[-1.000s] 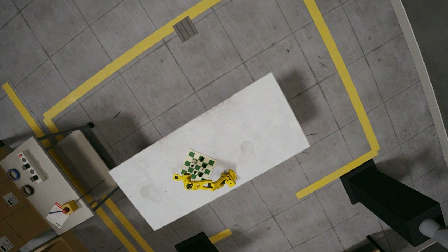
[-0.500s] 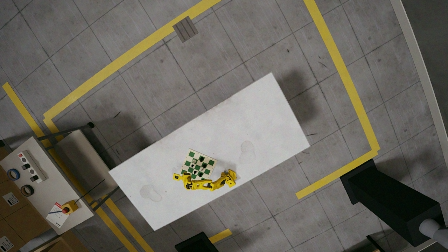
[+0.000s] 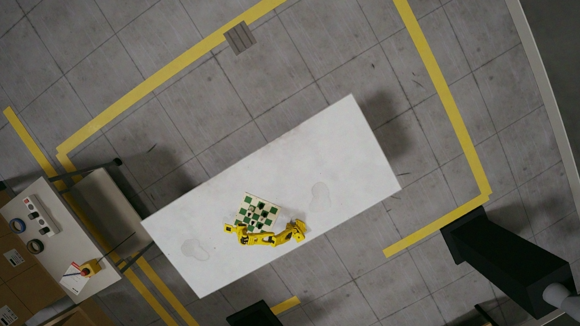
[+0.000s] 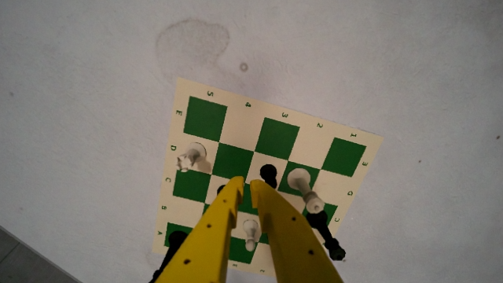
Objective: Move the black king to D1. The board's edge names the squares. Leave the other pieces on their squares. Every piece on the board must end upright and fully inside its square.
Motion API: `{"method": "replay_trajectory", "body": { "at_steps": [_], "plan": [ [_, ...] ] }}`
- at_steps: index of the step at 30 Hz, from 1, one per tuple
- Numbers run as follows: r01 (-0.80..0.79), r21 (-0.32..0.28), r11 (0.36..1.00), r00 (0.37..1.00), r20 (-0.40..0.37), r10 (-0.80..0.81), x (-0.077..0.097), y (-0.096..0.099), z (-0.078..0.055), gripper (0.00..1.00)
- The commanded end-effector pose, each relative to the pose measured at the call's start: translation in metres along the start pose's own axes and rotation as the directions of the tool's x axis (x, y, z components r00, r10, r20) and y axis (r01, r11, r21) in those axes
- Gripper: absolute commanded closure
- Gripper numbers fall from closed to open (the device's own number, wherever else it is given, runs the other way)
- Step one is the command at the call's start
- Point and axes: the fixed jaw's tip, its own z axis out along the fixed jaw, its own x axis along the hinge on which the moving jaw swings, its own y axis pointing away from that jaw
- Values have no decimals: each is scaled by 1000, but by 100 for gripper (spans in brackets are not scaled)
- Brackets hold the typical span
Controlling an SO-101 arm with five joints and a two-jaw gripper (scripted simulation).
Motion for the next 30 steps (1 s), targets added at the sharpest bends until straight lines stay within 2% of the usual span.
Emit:
{"method": "replay_trajectory", "body": {
  "at_steps": [1,8,11,13,22,30],
  "plan": [
    [1,-5,1000,1000,-22,-1,2,3,5,100],
    [3,-5,1000,998,-57,-3,7,3,23,100],
    [3,-5,1000,998,-57,-3,11,3,33,100],
    [3,-5,1000,998,-57,-3,11,3,33,100],
    [3,-5,1000,998,-57,-3,19,3,60,100],
    [3,-5,1000,998,-57,-3,21,3,66,100]
  ]
}}
